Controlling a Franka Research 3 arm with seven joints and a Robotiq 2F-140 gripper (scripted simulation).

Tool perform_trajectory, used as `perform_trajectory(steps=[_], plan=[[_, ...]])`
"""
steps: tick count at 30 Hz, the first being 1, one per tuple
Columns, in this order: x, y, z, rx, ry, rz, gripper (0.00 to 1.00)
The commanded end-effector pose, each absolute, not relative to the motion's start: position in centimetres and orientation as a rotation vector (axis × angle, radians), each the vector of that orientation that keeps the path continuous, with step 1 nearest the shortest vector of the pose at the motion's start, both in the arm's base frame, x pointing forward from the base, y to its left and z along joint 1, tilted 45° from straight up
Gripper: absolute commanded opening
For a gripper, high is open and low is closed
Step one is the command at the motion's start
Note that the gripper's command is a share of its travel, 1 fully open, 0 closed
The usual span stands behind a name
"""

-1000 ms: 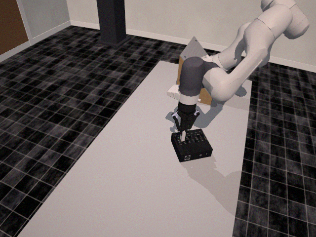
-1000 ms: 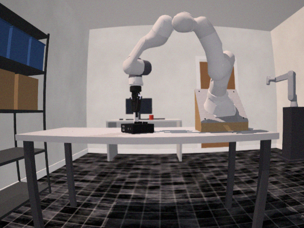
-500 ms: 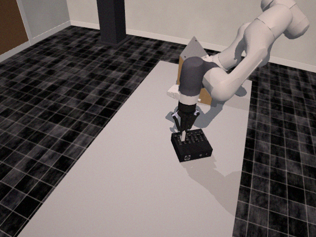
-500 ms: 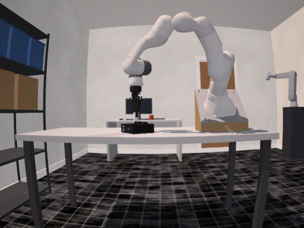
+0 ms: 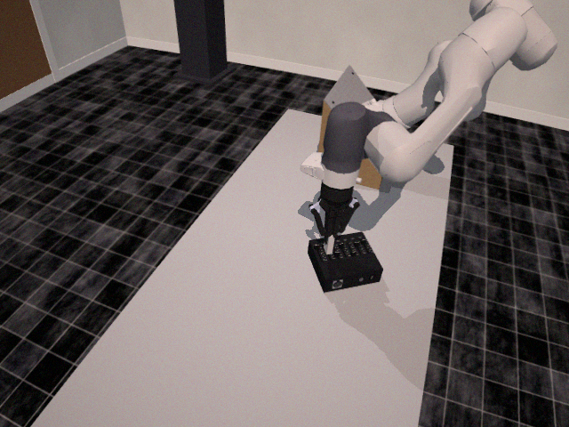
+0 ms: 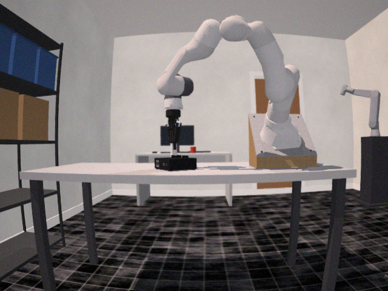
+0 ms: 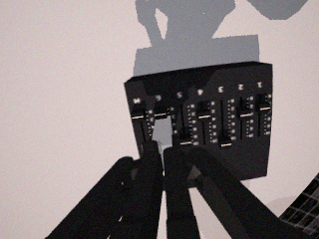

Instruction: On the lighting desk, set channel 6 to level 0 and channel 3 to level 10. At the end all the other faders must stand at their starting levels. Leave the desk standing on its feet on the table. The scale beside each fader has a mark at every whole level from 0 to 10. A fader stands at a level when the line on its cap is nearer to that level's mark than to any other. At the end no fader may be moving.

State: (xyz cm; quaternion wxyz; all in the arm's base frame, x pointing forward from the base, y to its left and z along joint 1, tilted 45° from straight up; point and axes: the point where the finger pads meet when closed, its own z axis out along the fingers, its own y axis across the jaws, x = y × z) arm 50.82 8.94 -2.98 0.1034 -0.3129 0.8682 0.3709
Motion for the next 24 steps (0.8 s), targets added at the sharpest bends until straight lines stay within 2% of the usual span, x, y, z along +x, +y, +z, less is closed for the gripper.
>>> perform_trajectory(steps=[1, 24], plan=[[50.81, 8.68, -3.04, -0.919, 2.562, 1.089, 0.00], [51.27, 8.96, -2.80, -0.919, 2.562, 1.089, 0.00]])
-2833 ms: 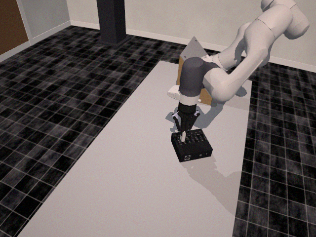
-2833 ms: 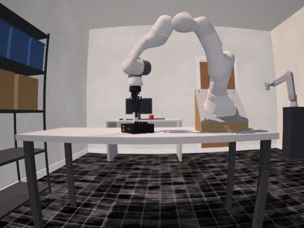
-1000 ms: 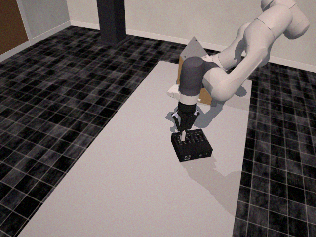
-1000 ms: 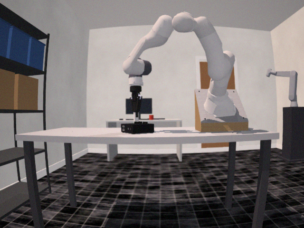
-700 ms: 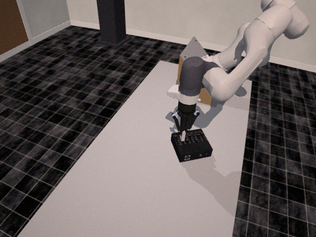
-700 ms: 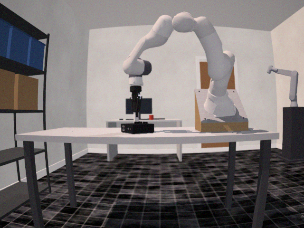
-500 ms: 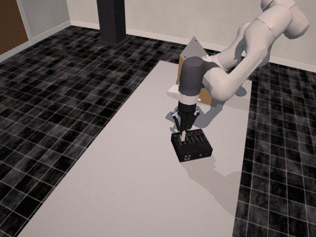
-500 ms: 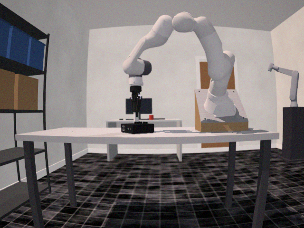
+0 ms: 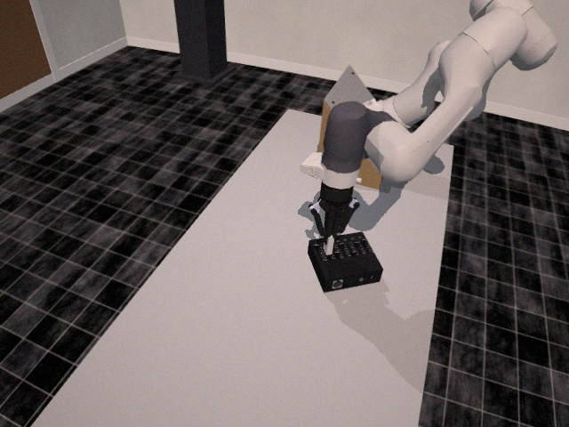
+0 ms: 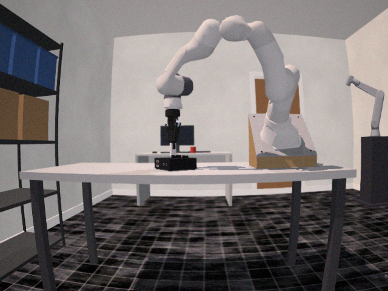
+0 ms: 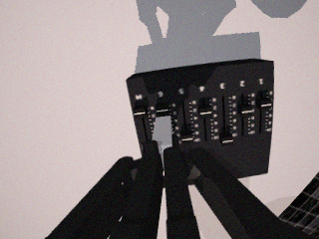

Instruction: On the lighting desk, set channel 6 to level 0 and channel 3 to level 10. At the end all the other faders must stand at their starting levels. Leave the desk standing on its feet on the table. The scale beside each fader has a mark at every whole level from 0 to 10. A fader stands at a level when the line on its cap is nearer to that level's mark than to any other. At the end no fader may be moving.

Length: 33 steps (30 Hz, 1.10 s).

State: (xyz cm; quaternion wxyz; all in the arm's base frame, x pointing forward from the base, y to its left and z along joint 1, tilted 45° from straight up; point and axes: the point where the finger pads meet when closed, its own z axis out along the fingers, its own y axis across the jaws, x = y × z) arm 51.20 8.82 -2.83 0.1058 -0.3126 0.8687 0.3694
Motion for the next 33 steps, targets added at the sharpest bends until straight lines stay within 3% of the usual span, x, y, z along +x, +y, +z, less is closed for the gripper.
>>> perform_trajectory(steps=[1, 33], plan=[[51.3, 9.0, -2.8, -0.919, 2.562, 1.089, 0.00], [51.5, 6.1, 0.0, -0.919, 2.562, 1.089, 0.00]])
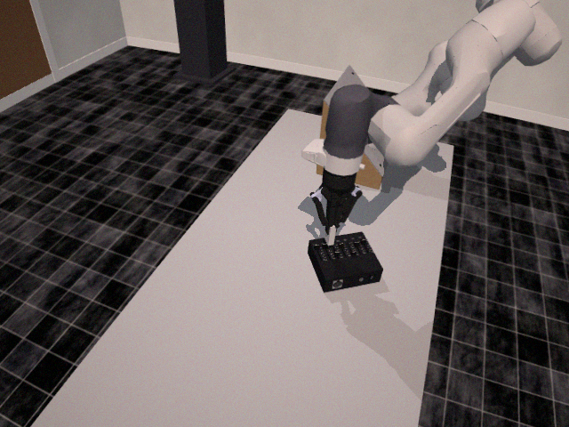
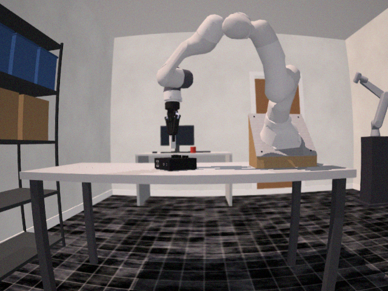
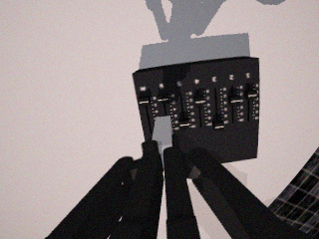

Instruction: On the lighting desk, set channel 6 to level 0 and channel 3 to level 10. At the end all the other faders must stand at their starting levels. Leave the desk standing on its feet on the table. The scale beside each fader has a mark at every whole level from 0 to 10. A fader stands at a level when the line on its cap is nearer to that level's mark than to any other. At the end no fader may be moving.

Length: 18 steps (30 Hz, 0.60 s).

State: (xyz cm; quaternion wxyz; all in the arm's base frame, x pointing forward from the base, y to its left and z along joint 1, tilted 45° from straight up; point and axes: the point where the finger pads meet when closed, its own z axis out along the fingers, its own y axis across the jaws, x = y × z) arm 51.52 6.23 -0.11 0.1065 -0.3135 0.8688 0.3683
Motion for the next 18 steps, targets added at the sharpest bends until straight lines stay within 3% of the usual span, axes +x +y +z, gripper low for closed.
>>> perform_trajectory(steps=[1, 4, 5, 18], plan=[[51.5, 6.1, 0.0, -0.919, 2.562, 1.089, 0.00], [51.5, 6.1, 0.0, -0.919, 2.562, 1.089, 0.00], [51.5, 6.1, 0.0, -0.919, 2.562, 1.089, 1.00], [51.6, 4.7, 1.5, -0.919, 2.562, 1.089, 1.00]])
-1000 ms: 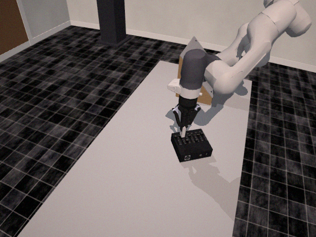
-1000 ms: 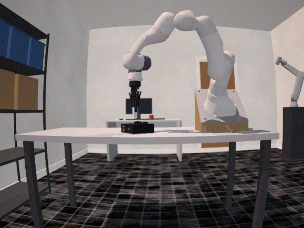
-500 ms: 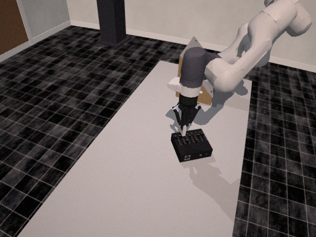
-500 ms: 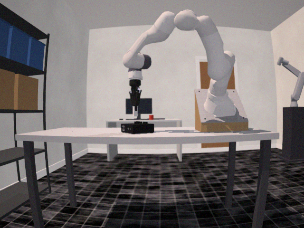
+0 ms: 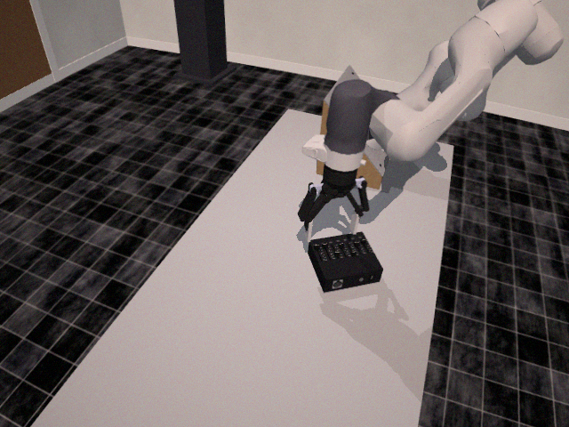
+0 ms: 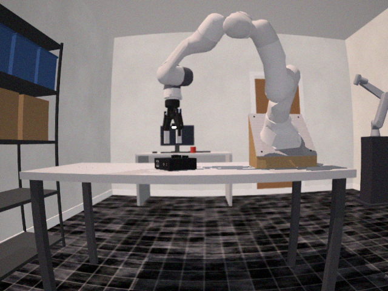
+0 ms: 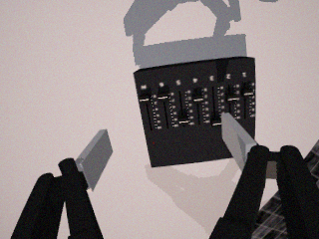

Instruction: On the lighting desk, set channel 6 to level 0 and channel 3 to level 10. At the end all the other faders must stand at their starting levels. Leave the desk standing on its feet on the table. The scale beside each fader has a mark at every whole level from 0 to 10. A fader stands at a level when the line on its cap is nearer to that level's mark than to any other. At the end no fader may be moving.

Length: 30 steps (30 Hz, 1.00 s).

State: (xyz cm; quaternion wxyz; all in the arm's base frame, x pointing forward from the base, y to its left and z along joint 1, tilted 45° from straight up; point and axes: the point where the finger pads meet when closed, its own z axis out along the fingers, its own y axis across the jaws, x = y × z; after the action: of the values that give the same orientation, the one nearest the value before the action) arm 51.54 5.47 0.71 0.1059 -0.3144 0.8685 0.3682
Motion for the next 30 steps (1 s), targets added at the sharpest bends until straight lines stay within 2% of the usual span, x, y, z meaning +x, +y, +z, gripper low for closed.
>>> perform_trajectory(steps=[1, 9, 30], plan=[[51.6, 4.4, 1.7, -0.919, 2.562, 1.089, 1.00], [51.7, 2.3, 3.9, -0.919, 2.562, 1.089, 1.00], [51.8, 1.5, 4.6, -0.919, 2.562, 1.089, 1.00]])
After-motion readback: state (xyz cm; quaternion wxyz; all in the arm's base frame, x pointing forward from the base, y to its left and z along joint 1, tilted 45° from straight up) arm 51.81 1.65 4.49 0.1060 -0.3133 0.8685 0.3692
